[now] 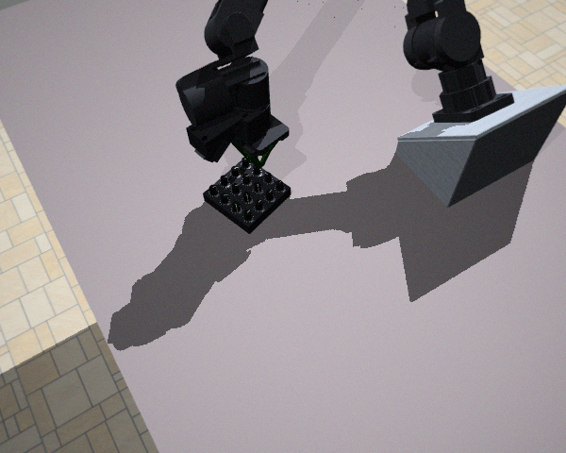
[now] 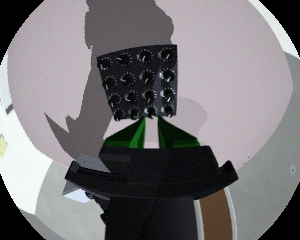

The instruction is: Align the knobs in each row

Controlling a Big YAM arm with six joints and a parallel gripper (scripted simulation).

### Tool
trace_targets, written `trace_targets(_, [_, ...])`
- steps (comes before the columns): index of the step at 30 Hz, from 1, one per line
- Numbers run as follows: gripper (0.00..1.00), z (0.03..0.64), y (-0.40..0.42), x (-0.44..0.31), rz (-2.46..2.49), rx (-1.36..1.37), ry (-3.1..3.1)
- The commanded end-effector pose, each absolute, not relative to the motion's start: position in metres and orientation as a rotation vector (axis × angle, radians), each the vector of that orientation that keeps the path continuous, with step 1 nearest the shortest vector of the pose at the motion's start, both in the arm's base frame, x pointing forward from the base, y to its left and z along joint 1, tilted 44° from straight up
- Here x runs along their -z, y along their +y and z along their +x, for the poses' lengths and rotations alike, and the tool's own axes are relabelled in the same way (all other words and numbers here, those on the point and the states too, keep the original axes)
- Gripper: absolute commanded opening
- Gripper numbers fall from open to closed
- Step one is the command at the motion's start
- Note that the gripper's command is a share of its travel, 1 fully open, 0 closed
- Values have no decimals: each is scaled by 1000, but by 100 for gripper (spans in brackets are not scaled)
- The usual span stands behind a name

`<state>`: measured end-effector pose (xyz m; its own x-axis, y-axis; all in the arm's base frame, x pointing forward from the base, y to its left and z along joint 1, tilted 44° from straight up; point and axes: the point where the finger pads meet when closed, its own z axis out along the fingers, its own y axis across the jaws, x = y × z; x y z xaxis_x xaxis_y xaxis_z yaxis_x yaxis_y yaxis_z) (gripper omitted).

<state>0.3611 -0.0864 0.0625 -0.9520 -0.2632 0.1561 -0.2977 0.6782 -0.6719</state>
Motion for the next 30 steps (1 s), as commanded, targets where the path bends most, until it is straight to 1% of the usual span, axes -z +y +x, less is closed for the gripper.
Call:
trace_targets(1, [18,365,-84,-60,489,-1154,-2838])
trace_targets(2, [18,365,-84,-60,489,-1154,-2838])
trace_targets(3, [18,381,-83,-73,472,-1172,-2875])
trace_targets(7, [18,367,-83,-70,477,-1168,-2867])
trace_targets(30, [18,369,-83,-73,473,-1172,-2874])
